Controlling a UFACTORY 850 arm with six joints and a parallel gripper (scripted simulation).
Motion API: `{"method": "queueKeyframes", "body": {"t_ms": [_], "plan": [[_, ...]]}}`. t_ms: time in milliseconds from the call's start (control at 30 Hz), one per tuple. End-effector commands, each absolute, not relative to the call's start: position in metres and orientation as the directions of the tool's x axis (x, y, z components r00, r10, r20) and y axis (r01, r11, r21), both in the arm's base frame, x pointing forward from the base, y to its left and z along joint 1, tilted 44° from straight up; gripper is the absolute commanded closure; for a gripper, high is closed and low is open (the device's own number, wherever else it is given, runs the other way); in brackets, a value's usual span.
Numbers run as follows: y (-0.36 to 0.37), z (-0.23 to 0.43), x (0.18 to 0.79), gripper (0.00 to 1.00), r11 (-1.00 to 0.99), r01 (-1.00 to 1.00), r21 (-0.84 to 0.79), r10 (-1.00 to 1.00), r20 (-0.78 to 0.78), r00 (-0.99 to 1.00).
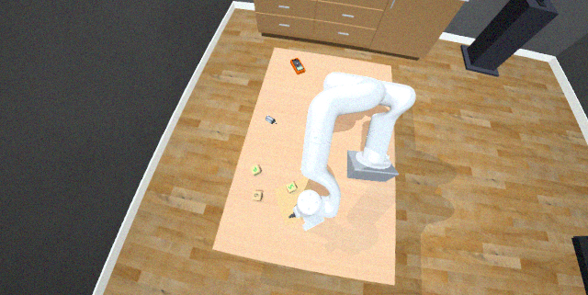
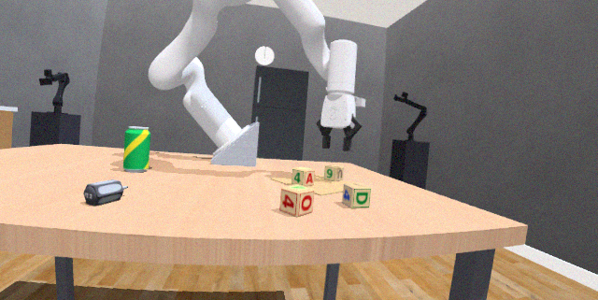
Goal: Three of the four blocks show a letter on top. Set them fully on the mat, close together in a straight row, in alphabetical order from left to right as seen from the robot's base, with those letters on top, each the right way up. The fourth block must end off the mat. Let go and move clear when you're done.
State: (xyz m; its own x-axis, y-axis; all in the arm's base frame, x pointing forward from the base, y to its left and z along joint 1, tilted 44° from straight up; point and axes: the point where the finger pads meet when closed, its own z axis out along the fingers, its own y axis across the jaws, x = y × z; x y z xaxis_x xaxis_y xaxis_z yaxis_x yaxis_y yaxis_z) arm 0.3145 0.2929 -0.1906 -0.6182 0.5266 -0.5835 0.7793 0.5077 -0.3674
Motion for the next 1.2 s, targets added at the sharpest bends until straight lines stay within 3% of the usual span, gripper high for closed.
{"method": "queueKeyframes", "body": {"t_ms": [0, 633, 1167], "plan": [[0.295, -0.189, 0.315, 0.00, 0.509, 0.780, -0.365, 0.528, -0.583, -0.618], [0.295, -0.189, 0.316, 0.00, 0.505, 0.784, -0.361, 0.531, -0.585, -0.612], [0.294, -0.158, 0.404, 0.00, 0.234, 0.969, -0.078, 0.708, -0.670, -0.225]]}}
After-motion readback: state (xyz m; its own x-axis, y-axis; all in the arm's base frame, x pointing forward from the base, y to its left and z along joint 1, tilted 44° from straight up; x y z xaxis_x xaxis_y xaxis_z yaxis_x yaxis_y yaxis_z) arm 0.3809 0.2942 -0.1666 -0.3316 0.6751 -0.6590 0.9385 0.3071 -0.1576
